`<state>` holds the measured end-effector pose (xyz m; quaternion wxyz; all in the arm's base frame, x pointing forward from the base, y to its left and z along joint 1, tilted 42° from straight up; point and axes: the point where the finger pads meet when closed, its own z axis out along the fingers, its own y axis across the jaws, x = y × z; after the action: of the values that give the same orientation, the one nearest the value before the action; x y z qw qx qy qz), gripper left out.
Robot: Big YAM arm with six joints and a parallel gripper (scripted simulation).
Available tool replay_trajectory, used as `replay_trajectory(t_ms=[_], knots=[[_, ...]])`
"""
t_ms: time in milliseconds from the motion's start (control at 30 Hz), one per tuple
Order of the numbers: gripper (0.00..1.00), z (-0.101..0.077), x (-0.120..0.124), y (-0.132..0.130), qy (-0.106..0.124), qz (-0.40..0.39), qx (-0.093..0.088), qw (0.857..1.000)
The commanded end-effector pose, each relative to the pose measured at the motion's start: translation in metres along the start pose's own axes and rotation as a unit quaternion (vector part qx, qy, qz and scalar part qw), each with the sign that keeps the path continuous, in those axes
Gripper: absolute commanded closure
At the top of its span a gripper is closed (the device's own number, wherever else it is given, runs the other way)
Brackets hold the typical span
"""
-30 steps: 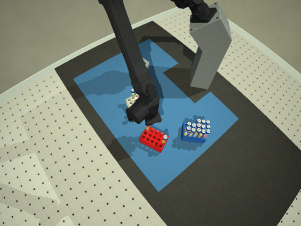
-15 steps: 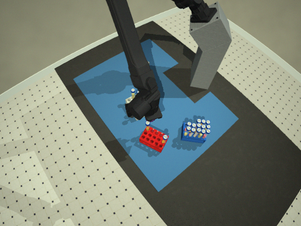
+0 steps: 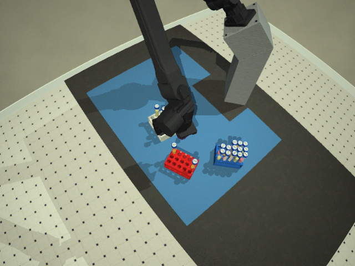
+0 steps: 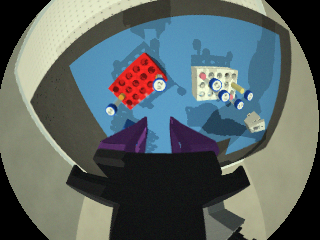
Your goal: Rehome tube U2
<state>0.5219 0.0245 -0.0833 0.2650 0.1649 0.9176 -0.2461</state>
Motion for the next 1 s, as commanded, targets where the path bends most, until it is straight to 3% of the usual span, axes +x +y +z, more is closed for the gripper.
replay_trajectory(t_ms=[0,200,267,333,433,467,567,933,967], knots=[[0.70,-0.005,0.027,0.009,-0.004,-0.074,-0.006,0.997],[0.70,-0.005,0.066,0.002,-0.005,-0.173,-0.006,0.985],[0.70,-0.013,0.053,0.002,-0.016,-0.196,-0.011,0.980],[0.70,-0.006,0.040,-0.005,-0.016,-0.211,-0.005,0.977],[0.70,-0.006,0.039,-0.006,-0.016,-0.226,-0.004,0.974],[0.70,-0.012,0.043,0.003,-0.021,-0.251,-0.009,0.968],[0.70,-0.009,0.052,0.000,-0.013,-0.306,-0.007,0.952],[0.70,-0.009,0.051,0.000,-0.013,-0.474,-0.004,0.880],[0.70,-0.009,0.051,0.000,-0.013,-0.474,-0.004,0.880]])
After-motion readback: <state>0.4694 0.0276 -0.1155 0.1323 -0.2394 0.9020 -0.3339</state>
